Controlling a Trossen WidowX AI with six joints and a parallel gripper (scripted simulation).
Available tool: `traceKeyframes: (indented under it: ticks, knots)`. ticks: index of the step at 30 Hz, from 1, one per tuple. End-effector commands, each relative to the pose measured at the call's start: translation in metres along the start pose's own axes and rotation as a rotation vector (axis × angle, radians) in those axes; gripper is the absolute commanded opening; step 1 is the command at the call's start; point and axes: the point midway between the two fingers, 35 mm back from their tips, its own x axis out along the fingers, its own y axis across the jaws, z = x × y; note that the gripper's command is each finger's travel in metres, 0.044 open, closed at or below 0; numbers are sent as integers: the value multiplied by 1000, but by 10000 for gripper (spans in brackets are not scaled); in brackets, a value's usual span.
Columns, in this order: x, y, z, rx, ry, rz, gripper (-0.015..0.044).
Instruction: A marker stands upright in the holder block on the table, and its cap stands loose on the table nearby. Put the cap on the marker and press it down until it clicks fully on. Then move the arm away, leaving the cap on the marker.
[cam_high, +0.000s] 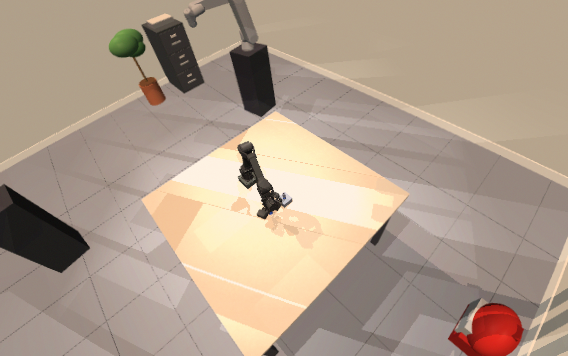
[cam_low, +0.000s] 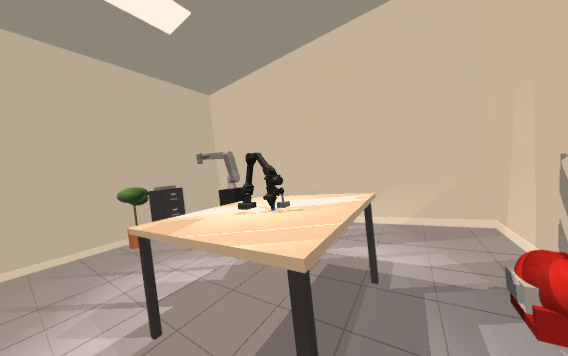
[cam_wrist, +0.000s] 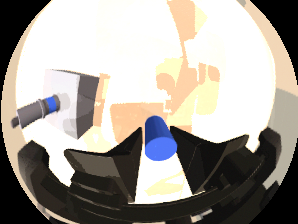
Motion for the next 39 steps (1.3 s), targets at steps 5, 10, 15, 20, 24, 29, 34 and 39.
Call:
traceKeyframes:
  ticks: [5,10,15,20,24,29,34,39]
  knots:
    - [2,0,-2,6,6,-2,93]
    - [-3,0,-1,6,6,-2,1]
    - [-18,-1,0,6,6,-2,0]
    - [-33,-1,1,6,6,-3,0]
    - [-46,-1,1,6,6,-3,0]
    - [-59,0,0,6,6,-3,0]
    - [-64,7,5,6,6,-2,0]
    - [-72,21,14,6,5,-1,0]
